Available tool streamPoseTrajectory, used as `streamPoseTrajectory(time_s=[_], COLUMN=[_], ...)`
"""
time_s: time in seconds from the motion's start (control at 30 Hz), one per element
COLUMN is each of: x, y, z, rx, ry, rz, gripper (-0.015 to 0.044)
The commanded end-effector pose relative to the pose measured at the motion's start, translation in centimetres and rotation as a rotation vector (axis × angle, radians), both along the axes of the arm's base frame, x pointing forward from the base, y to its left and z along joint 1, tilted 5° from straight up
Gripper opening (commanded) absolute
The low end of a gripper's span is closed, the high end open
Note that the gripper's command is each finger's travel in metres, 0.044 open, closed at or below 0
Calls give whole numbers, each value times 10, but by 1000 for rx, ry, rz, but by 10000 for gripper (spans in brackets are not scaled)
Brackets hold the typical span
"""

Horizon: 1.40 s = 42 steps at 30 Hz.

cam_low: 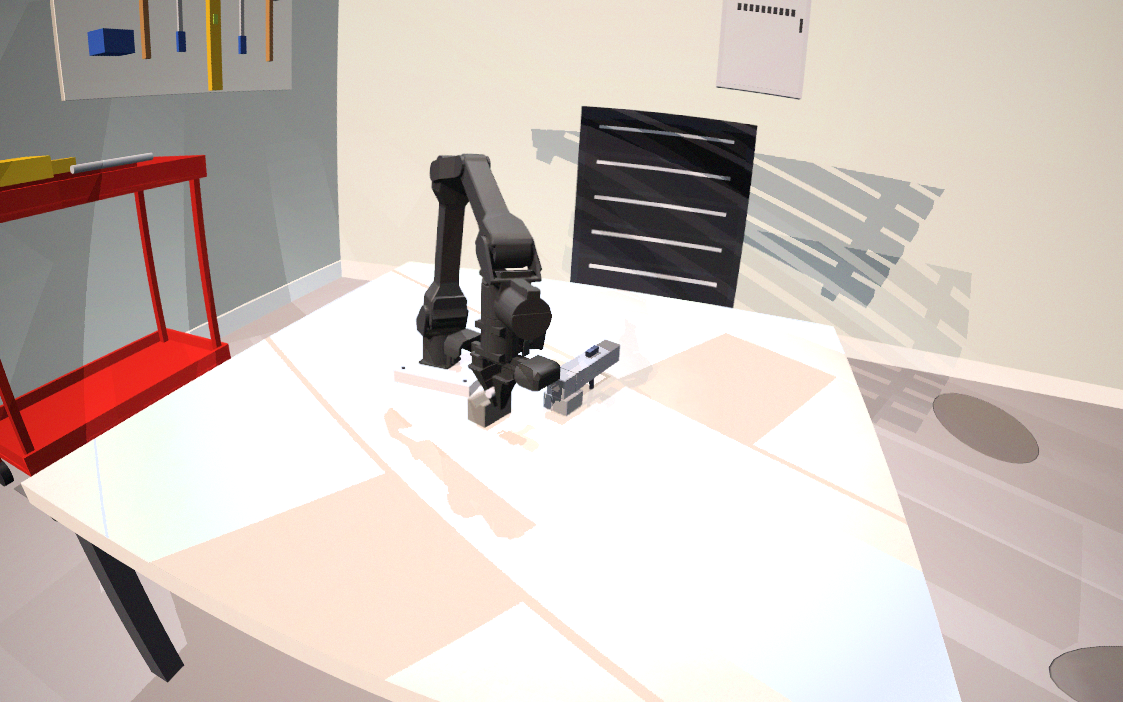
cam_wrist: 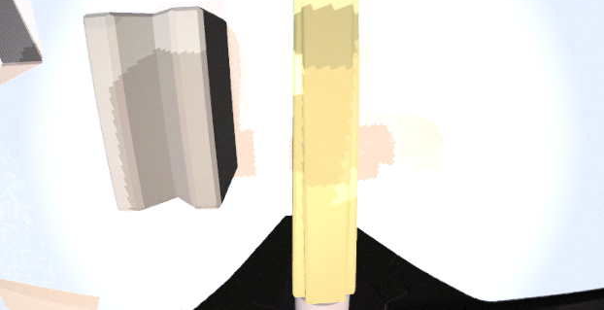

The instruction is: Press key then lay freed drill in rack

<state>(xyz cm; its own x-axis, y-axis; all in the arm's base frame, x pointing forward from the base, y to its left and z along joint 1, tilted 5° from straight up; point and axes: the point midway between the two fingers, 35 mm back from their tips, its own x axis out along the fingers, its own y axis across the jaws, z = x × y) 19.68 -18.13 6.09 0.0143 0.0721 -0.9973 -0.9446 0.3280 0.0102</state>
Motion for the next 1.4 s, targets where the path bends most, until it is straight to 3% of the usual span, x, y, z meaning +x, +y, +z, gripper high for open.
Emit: streamPoseTrajectory(time_s=[0.0, 0.87, 1.37], x=[-7, -54, -54], y=[1, 5, 6], z=[1, 3, -21], rx=[-8, -8, -7], ry=[-4, 0, 0], rz=[5, 5, 5], gripper=[0, 0, 0])
